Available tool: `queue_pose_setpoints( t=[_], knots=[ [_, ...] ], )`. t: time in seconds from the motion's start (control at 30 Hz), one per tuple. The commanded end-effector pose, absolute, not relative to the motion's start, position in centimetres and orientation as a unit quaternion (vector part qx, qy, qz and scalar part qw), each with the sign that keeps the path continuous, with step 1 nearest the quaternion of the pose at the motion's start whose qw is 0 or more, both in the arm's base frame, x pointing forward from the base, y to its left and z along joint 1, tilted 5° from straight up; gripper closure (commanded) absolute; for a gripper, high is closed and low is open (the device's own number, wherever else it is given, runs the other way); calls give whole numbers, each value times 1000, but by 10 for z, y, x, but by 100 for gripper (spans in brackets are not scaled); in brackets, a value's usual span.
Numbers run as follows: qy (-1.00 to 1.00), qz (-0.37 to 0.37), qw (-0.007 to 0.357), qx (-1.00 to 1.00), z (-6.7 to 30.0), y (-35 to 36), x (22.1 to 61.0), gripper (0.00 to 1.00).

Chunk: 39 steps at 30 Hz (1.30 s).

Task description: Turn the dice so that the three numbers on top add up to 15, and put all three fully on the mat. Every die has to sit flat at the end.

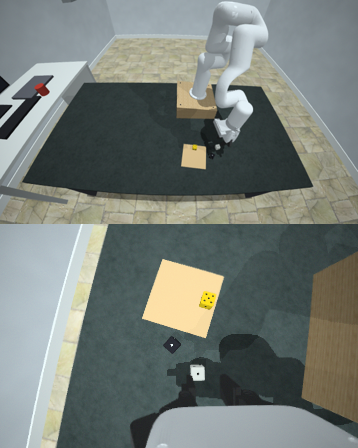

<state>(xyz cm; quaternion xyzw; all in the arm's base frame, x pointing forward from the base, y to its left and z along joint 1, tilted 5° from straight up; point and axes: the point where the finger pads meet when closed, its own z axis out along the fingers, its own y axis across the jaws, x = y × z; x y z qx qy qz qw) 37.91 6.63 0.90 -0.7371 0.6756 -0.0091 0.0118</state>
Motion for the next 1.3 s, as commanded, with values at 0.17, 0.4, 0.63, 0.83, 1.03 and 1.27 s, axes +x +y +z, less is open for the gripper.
queue_pose_setpoints(
  t=[0.17,0.4,0.63,0.83,1.03,1.27],
  knots=[
    [676,-10,13,-737,10,66,380,58],
    [676,-10,13,-737,8,67,380,58],
    [676,-10,13,-737,3,67,380,58],
    [676,-10,13,-737,-1,67,381,58],
    [676,-10,13,-737,-10,68,381,58],
    [676,-10,13,-737,-21,69,381,58]
  ],
)
